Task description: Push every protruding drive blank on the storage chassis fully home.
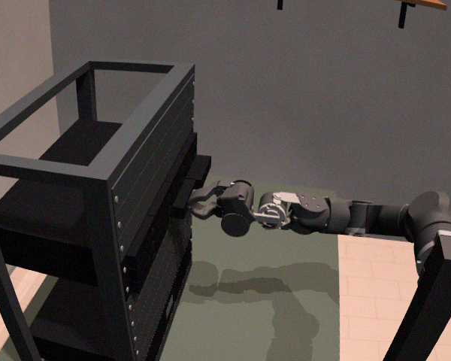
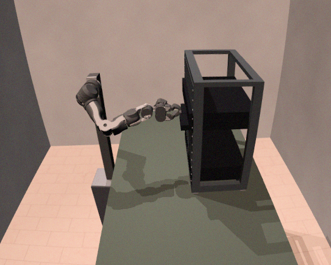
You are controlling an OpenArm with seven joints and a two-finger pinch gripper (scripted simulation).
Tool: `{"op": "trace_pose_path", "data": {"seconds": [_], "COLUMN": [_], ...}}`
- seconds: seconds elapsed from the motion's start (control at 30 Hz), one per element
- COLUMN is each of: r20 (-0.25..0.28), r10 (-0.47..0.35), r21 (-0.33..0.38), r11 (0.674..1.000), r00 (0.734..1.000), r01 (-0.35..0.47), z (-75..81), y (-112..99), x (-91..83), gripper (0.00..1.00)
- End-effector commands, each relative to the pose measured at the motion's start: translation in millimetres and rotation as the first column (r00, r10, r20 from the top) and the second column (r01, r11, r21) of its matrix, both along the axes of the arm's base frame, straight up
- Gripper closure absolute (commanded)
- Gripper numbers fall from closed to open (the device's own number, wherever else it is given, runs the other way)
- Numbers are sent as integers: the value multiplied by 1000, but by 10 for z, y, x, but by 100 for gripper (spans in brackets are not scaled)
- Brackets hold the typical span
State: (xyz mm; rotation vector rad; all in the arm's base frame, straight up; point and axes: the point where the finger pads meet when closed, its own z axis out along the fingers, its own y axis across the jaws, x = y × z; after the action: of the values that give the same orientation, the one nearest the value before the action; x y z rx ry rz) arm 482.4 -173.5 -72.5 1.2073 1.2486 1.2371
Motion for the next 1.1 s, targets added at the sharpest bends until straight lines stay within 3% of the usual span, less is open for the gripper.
{"op": "trace_pose_path", "data": {"seconds": [0.0, 0.27, 1.07], "r20": [12, 9, 12], "r10": [13, 12, 14], "r21": [-1, -1, -1], "r11": [1000, 1000, 1000], "r00": [1000, 1000, 1000], "r01": [-13, -12, -14], "z": [46, 44, 63], "y": [36, 50, 72], "x": [6, 107, 134], "gripper": [100, 100, 100]}}
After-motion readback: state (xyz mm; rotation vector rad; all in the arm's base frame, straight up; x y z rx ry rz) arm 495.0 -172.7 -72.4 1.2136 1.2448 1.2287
